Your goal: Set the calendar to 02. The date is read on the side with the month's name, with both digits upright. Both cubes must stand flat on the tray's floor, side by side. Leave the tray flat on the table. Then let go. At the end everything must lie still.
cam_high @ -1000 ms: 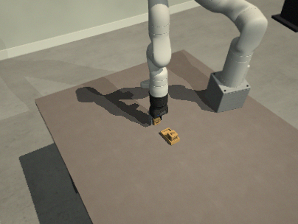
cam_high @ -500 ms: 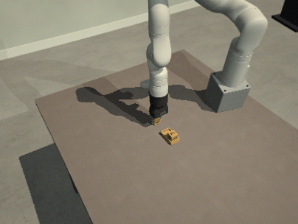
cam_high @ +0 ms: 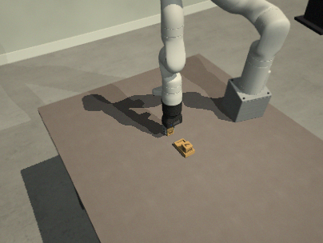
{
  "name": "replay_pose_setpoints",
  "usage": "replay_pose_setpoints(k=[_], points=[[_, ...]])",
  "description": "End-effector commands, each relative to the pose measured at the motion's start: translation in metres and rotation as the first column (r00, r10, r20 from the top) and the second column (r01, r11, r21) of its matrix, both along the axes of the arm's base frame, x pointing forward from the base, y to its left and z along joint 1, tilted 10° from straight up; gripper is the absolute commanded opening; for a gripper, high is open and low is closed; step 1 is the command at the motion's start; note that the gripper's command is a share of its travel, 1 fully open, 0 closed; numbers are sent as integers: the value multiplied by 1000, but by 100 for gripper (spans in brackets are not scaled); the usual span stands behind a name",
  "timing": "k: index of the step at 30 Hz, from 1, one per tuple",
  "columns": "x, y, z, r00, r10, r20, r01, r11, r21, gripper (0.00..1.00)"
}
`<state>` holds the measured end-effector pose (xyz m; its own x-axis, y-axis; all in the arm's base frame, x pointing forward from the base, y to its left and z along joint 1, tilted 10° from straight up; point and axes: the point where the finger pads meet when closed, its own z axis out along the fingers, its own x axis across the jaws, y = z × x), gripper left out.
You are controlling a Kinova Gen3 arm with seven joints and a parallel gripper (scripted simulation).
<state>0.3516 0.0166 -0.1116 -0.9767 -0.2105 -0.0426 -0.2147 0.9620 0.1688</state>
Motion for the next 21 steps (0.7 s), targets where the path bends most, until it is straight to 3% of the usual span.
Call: replay_pose_setpoints(k=[1, 11, 19, 21], points=[[3, 0, 0, 1000, -8, 5, 8, 1000, -1, 60], [0, -1, 5, 1000, -8, -2, 8, 1000, -2, 60], [-2, -8, 41, 1000, -7, -4, 7, 1000, -3, 60], [-2, -8, 41, 1000, -7, -4, 7, 1000, -3, 60]])
